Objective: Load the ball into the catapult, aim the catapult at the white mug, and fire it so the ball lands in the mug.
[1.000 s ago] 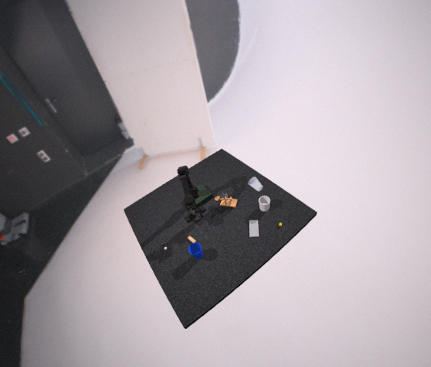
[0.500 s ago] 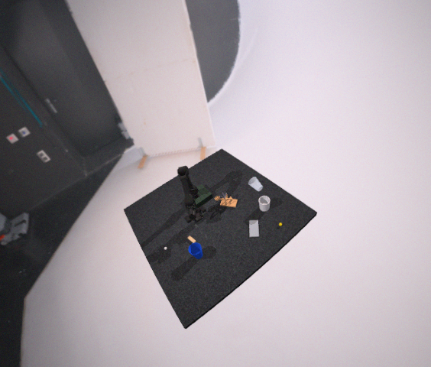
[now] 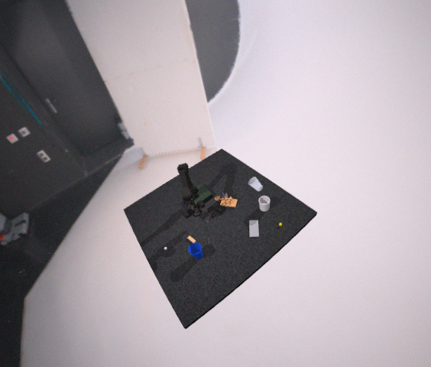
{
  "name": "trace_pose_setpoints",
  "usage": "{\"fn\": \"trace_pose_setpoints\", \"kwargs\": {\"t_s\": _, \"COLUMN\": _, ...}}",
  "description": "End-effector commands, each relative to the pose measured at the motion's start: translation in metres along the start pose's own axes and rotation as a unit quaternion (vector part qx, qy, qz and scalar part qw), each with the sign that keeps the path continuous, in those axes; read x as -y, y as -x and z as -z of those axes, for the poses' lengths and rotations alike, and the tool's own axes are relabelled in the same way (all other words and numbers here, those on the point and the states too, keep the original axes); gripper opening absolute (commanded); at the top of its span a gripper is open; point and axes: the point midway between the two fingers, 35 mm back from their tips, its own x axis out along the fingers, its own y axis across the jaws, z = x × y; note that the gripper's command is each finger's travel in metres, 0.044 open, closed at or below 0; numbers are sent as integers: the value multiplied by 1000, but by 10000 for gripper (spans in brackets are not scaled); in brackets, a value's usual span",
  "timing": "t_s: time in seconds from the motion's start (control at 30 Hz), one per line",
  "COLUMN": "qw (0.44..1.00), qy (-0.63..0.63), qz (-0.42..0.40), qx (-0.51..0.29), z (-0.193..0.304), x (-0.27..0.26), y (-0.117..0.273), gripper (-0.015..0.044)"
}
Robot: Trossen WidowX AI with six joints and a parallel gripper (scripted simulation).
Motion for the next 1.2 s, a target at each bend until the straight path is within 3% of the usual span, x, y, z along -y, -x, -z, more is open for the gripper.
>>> {"fn": "trace_pose_setpoints", "kwargs": {"t_s": 0.0, "qw": 1000, "qy": -2, "qz": 4, "qx": 4, "z": 0, "x": -1, "y": 25, "gripper": 0}}
{"fn": "trace_pose_setpoints", "kwargs": {"t_s": 0.2, "qw": 1000, "qy": -2, "qz": 3, "qx": 4, "z": 4, "x": -6, "y": 53, "gripper": 0}}
{"fn": "trace_pose_setpoints", "kwargs": {"t_s": 1.17, "qw": 989, "qy": 132, "qz": -11, "qx": -64, "z": -16, "x": -114, "y": 36, "gripper": 0}}
